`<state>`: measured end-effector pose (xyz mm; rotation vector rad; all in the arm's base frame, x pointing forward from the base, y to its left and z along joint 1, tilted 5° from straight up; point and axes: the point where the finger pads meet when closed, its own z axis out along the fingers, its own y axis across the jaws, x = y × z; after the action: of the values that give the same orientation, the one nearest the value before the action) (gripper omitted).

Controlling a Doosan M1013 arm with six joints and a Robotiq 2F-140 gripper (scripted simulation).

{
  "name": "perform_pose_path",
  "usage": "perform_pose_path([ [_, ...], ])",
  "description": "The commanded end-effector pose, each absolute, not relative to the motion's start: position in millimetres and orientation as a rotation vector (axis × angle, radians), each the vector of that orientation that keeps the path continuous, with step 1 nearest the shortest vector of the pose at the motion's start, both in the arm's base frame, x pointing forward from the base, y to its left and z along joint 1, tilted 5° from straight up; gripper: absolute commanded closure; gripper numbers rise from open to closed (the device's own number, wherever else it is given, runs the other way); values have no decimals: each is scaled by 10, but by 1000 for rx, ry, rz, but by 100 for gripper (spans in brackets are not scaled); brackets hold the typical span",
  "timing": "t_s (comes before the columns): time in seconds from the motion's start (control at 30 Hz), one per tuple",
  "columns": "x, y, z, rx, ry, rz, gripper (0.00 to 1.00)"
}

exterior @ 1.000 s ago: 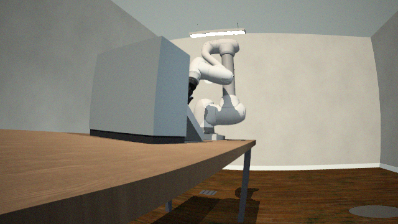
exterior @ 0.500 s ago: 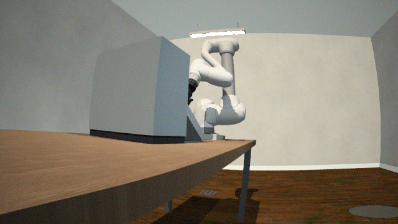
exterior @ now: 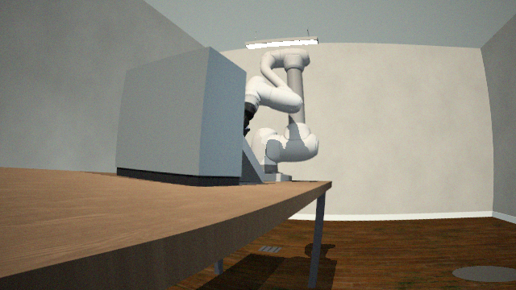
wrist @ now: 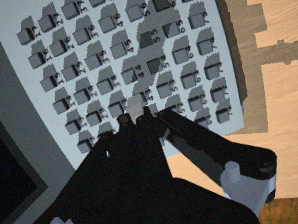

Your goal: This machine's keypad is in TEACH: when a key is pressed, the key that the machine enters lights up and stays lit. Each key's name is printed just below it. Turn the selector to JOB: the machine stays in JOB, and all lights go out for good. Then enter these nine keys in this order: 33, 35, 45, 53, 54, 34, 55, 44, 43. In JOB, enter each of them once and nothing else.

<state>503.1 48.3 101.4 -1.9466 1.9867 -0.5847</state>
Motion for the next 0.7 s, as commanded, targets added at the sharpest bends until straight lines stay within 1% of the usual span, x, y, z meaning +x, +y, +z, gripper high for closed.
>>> perform_pose_path([
  [0.0,5015,470,989,-1946,1992,-583,100],
  [0.67,5037,466,948,-1946,1992,-583,100],
])
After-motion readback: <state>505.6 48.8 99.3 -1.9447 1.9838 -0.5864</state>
